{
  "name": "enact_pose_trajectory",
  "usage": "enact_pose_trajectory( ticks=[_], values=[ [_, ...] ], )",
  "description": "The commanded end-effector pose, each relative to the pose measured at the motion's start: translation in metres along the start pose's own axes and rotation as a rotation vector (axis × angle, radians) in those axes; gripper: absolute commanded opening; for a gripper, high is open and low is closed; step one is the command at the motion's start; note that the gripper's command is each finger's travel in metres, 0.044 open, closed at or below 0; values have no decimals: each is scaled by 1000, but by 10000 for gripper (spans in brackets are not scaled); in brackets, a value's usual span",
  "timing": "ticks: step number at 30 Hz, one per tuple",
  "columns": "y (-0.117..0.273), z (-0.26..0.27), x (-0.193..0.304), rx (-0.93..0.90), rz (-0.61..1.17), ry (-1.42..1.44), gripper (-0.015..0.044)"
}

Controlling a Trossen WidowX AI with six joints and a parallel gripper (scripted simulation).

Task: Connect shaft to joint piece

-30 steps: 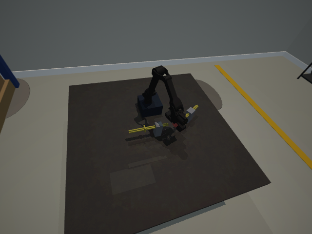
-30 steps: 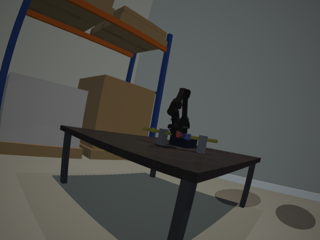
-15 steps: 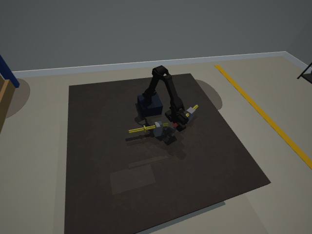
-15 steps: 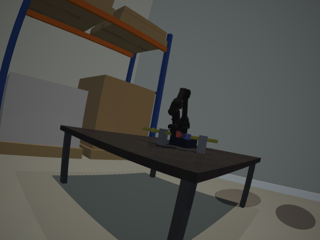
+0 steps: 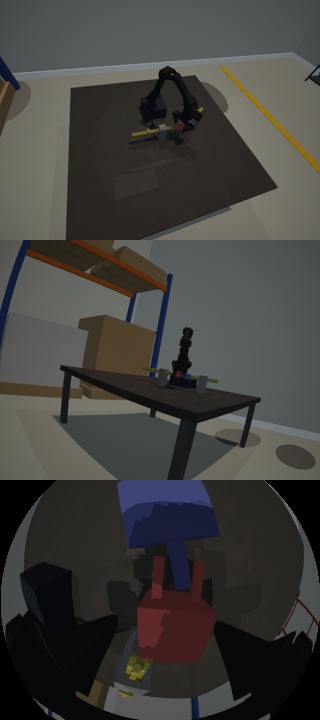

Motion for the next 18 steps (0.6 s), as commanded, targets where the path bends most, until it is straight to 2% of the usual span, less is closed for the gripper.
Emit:
enact_pose_trajectory(
  ticks=[1, 9, 18],
  values=[
    [5, -1, -1, 15, 40, -9, 440],
    [3, 0, -1, 9, 30, -9, 440],
    [24, -5, 6, 9, 0, -294, 440]
  ],
)
Point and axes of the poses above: the point midway between the two fingers, 35 mm back from their tips, its own y axis back along the fingers, its own z axis across the jaws, x = y × z, the point moved 10 cm from there along y, back along the fingers, and after that the axes turned 2 degrees about -y, right-handed, at the moved point
